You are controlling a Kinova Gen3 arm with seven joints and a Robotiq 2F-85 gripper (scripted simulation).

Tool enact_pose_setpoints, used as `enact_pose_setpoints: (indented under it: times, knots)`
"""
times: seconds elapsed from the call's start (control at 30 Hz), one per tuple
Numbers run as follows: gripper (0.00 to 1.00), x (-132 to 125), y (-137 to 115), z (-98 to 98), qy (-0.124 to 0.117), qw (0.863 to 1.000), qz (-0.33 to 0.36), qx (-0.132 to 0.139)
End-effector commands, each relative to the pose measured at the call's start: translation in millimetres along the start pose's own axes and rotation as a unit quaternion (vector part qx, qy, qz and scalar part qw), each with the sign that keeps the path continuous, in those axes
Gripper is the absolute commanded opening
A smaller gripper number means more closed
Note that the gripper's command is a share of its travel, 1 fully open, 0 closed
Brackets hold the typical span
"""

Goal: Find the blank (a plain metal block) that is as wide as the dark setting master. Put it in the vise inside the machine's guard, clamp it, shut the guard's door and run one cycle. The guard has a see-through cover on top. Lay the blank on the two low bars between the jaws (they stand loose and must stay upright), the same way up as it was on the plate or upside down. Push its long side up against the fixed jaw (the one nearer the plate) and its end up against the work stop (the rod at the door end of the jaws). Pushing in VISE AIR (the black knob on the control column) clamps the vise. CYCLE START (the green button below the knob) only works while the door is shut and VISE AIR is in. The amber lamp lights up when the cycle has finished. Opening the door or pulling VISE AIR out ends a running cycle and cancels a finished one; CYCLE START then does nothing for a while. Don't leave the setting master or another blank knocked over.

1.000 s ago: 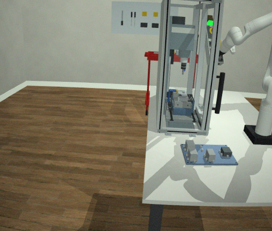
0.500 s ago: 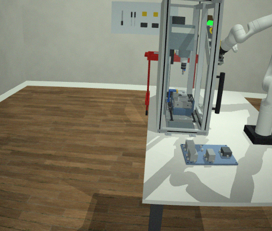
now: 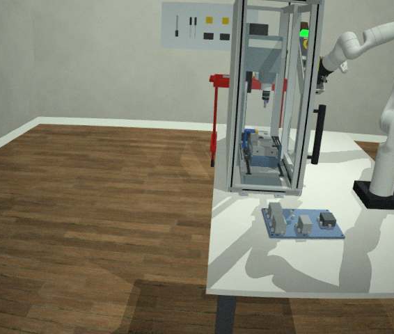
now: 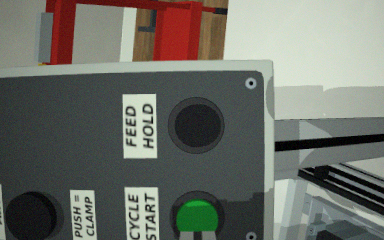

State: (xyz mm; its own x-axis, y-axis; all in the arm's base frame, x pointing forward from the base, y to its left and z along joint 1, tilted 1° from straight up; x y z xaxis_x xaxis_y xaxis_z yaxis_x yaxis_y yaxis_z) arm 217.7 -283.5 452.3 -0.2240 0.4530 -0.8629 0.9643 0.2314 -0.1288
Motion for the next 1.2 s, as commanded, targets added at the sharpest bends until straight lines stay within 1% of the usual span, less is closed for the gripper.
enact_pose_setpoints:
  times: [0.0,0.13,0.3,0.7,0.87,1.17]
  knots:
    - [0.1,0,0,-0.8,0.0,1.0,0.0,0.0]
    - [0.1,0,0,-0.8,0.0,1.0,0.0,0.0]
    - [0.1,0,0,-30.7,0.0,1.0,0.0,0.0]
    - [0.1,0,0,-30.7,0.0,1.0,0.0,0.0]
    - [0.1,0,0,-37.8,0.0,1.0,0.0,0.0]
    - [0.1,0,0,-37.8,0.0,1.0,0.0,0.0]
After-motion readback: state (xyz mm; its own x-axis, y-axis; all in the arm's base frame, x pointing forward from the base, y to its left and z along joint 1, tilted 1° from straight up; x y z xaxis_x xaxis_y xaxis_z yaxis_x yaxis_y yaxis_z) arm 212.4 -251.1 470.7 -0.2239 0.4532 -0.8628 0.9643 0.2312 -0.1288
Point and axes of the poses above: the point where the finger pads meet when closed, its own z axis out along the fingers, its own x axis across the jaws, y = z × x, the point moved 10 cm from there along -z, back along the fingers, and after that the axes turned 8 degrees about -z, right-handed, at the moved point
